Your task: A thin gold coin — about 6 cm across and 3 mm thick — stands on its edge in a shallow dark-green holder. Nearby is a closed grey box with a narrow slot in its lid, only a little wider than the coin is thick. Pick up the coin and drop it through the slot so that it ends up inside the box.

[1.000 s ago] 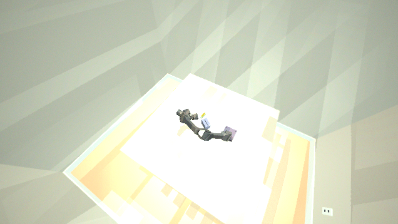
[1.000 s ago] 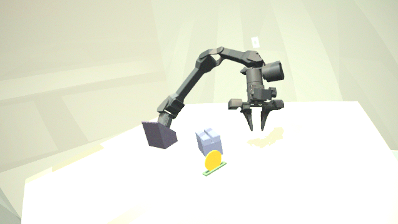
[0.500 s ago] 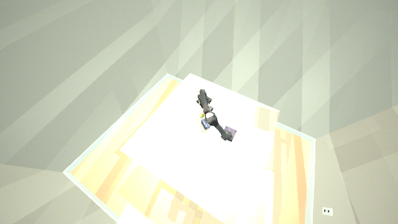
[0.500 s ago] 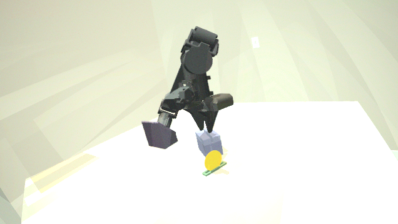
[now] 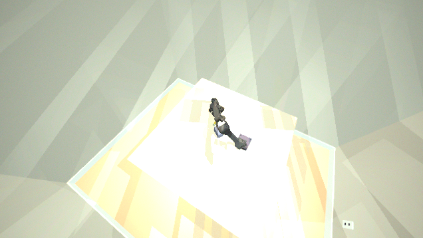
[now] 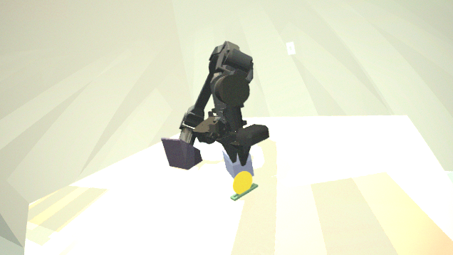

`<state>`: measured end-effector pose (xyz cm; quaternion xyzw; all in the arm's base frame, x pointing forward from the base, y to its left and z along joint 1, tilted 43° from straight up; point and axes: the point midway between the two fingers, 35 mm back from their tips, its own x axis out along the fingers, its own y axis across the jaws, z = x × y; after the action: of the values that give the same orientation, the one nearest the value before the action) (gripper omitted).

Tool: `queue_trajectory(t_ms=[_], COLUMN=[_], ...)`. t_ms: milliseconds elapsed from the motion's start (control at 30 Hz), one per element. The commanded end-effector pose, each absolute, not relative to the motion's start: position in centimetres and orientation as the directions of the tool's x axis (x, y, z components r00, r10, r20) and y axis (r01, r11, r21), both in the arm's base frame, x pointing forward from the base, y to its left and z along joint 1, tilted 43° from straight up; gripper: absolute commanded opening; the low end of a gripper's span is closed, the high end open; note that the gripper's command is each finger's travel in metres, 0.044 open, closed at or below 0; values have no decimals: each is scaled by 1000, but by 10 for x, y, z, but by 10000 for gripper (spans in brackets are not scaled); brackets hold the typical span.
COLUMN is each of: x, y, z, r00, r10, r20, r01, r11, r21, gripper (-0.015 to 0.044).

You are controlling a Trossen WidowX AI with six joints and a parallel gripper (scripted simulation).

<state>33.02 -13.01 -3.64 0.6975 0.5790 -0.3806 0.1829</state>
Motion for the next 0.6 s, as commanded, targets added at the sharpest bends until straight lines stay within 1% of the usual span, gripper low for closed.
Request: queue_trajectory(t_ms=[0, 567], x=[331, 333], y=[-121, -106], z=[-42, -60], r00=[34, 35], r10=[673, 673], r20=[-739, -739], r01=[946, 946], r11=[-261, -261], r21=[-194, -193], gripper=[161, 161])
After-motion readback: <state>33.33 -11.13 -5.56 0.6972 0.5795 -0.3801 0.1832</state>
